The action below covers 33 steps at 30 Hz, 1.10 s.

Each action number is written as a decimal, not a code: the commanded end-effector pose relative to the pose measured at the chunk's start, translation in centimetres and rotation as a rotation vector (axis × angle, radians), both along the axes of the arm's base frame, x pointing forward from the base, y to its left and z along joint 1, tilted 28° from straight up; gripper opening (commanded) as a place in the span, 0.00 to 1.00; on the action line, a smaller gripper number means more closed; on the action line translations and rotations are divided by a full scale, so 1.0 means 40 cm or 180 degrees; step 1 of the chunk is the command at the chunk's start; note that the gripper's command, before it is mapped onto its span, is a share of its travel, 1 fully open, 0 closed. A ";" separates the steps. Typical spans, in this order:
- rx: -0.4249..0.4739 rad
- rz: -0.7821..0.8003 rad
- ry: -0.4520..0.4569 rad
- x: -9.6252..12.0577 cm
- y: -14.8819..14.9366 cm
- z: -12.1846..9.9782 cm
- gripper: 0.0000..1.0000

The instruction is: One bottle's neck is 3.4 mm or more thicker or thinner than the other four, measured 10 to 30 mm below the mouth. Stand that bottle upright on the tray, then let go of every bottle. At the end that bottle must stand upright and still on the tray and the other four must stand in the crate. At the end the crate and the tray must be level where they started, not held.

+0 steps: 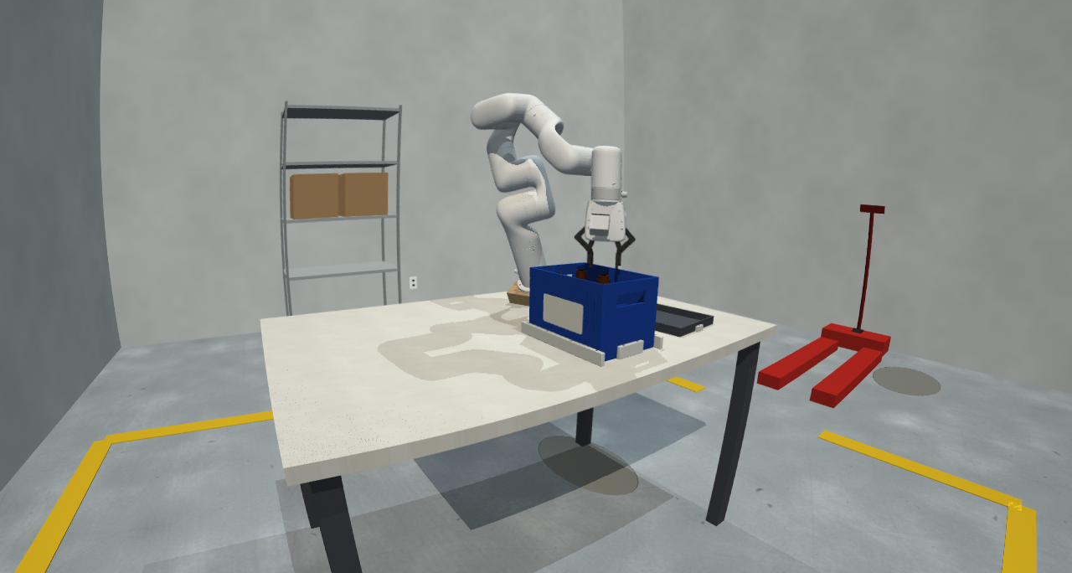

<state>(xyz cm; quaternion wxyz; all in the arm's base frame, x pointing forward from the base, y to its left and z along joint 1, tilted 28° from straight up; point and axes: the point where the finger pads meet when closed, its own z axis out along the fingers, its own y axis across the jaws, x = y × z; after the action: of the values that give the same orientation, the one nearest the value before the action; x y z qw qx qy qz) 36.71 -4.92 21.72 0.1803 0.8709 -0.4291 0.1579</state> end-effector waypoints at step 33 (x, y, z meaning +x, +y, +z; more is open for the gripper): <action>-0.0002 0.0006 -0.0011 0.005 -0.002 -0.004 0.65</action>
<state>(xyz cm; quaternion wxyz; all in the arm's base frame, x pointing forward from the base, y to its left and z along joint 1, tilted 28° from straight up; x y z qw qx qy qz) 36.77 -5.03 21.51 0.1803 0.8709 -0.4292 0.1578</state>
